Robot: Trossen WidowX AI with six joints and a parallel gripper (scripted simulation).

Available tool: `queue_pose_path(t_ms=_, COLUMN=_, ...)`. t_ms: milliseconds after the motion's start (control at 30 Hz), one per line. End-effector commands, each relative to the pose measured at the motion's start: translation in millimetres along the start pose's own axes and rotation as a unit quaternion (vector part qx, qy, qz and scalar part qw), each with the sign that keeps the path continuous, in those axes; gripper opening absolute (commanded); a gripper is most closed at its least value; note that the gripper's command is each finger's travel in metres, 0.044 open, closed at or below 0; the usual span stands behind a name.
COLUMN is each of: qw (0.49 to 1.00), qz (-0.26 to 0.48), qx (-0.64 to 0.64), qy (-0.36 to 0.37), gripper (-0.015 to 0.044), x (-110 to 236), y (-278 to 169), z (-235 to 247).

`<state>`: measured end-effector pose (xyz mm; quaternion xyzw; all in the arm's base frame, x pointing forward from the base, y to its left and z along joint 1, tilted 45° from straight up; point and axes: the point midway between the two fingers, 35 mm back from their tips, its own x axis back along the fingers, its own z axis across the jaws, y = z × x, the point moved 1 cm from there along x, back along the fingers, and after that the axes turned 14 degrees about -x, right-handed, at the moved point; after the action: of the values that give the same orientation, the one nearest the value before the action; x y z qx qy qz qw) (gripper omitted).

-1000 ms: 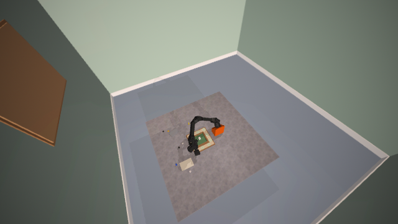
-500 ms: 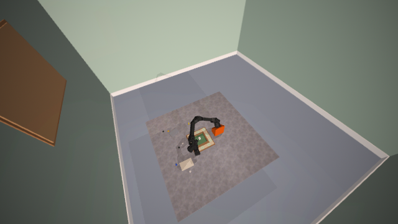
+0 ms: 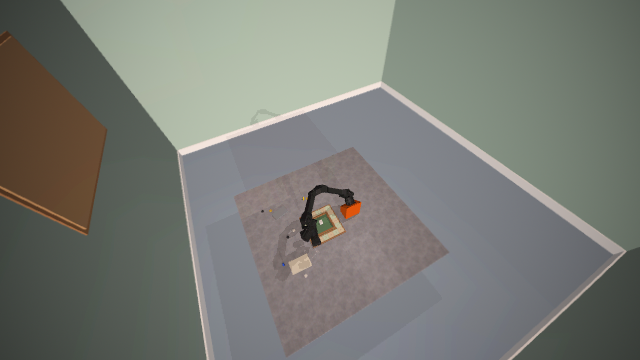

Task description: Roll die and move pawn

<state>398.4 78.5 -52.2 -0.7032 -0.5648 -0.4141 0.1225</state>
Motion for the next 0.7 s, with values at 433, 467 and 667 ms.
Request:
queue_pose_path(t_ms=433, qw=1.0, qz=0.003, qx=-0.003, qy=0.0, gripper=0.0, x=39.3, y=-15.8, z=-5.8)
queue_pose_path(t_ms=467, qw=1.0, qz=0.003, qx=-0.003, qy=0.0, gripper=0.0, x=37.8, y=-18.3, z=-6.0)
queue_pose_path(t_ms=667, qw=1.0, qz=0.003, qx=-0.002, qy=0.0, gripper=0.0, x=28.6, y=-33.5, z=-8.0)
